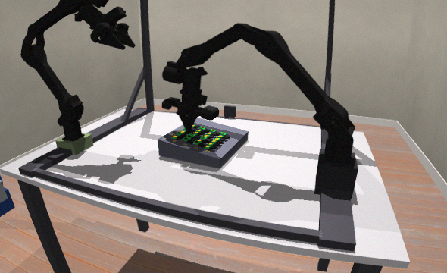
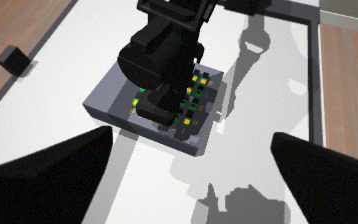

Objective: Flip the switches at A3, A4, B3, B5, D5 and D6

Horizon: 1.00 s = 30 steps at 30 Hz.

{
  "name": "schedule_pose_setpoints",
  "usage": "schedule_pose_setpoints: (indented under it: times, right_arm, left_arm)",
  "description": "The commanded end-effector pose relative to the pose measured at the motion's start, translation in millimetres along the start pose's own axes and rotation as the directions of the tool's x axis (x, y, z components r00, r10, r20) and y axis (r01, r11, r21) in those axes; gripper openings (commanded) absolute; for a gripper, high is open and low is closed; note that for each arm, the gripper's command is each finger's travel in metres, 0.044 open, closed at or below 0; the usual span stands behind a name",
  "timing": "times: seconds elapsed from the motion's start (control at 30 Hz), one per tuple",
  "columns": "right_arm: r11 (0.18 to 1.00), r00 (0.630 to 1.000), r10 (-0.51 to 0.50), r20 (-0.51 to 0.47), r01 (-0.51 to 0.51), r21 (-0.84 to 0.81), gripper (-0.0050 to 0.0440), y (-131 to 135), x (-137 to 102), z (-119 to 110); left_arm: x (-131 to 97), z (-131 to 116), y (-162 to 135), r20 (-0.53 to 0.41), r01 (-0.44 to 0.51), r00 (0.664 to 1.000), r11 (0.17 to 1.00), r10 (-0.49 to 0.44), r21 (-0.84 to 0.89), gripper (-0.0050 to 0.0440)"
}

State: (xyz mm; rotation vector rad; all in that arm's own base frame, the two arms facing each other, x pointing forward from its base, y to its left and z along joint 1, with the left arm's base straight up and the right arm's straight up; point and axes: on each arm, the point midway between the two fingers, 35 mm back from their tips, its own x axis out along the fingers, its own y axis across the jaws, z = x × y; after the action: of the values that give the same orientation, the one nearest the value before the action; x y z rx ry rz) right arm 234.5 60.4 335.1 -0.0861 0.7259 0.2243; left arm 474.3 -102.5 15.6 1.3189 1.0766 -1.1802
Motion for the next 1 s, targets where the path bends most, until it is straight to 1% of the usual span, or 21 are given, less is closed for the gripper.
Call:
schedule_pose_setpoints:
  times: [0.0, 0.03, 0.43, 0.7, 0.73, 0.77, 0.87, 0.9, 0.97]
  right_arm:
    - [1.000, 1.000, -0.004, 0.025, 0.004, 0.005, 0.0400, -1, -7, 5]
    - [1.000, 1.000, -0.004, 0.025, 0.004, 0.005, 0.0400, -1, -7, 5]
    - [1.000, 1.000, -0.004, 0.025, 0.004, 0.005, 0.0400, -1, -7, 5]
    - [1.000, 1.000, -0.004, 0.025, 0.004, 0.005, 0.0400, -1, -7, 5]
    - [1.000, 1.000, -0.004, 0.025, 0.004, 0.005, 0.0400, -1, -7, 5]
    - [1.000, 1.000, -0.004, 0.025, 0.004, 0.005, 0.0400, -1, -7, 5]
    - [1.000, 1.000, -0.004, 0.025, 0.004, 0.005, 0.0400, -1, -7, 5]
    - [1.000, 1.000, -0.004, 0.025, 0.004, 0.005, 0.0400, -1, -7, 5]
    - [1.000, 1.000, -0.004, 0.025, 0.004, 0.005, 0.0400, -1, -7, 5]
  left_arm:
    - [-8, 0, 4, 0.001, -0.030, 1.000, 1.000, 0.030, 0.005, -0.0050]
    - [-11, 0, 5, 0.002, -0.039, 0.999, 0.999, 0.039, 0.005, -0.0050]
    - [-1, 1, 1, 0.002, -0.039, 0.999, 0.999, 0.039, 0.003, -0.0050]
    - [-1, 1, 1, 0.003, -0.037, 0.999, 0.999, 0.037, 0.003, -0.0050]
    - [3, 1, 2, 0.002, -0.028, 1.000, 1.000, 0.028, 0.003, -0.0050]
    - [-2, 1, 6, 0.003, -0.039, 0.999, 0.999, 0.039, 0.003, -0.0050]
    - [-5, 1, 7, 0.003, -0.039, 0.999, 0.999, 0.039, 0.003, -0.0050]
    - [-18, 2, 10, 0.006, -0.057, 0.998, 0.998, 0.057, 0.003, -0.0050]
    - [-26, 1, 12, 0.006, -0.058, 0.998, 0.998, 0.058, 0.005, -0.0050]
